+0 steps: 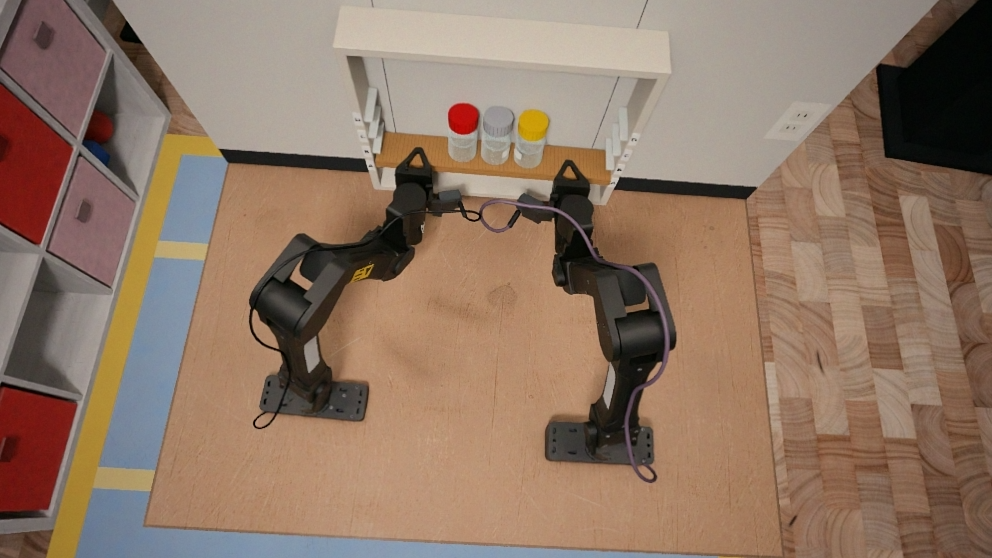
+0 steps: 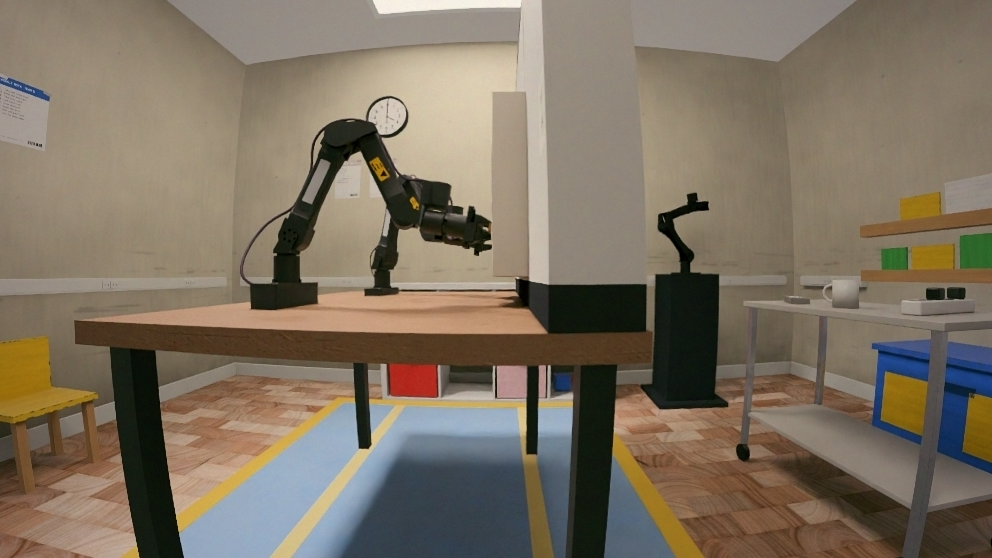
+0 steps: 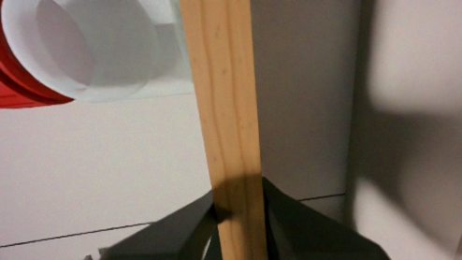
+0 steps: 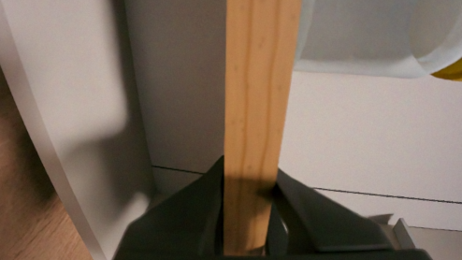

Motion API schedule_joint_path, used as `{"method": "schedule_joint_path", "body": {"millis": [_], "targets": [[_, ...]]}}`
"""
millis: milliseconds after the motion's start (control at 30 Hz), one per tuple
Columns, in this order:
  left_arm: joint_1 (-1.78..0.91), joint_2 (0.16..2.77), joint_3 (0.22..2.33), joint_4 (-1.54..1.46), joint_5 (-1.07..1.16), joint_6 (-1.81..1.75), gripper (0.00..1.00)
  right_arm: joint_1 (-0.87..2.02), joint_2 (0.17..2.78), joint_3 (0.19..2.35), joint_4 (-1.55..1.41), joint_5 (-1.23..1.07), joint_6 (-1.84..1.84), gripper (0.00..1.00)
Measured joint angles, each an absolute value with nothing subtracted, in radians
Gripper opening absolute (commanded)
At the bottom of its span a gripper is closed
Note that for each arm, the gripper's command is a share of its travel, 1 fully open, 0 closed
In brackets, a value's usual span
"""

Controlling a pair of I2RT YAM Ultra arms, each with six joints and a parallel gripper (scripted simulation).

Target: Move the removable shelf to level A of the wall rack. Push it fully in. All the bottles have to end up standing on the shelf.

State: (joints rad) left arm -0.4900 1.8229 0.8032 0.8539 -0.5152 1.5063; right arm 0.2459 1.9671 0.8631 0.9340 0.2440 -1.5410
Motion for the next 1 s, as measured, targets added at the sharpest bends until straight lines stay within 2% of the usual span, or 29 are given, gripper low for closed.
{"method": "schedule_joint_path", "body": {"millis": [1000], "targets": [[-0.490, 1.805, 0.805, 0.823, -0.511, 1.500, 0.00, 0.245, 1.944, 0.864, 0.895, 0.241, -1.539, 0.00]]}}
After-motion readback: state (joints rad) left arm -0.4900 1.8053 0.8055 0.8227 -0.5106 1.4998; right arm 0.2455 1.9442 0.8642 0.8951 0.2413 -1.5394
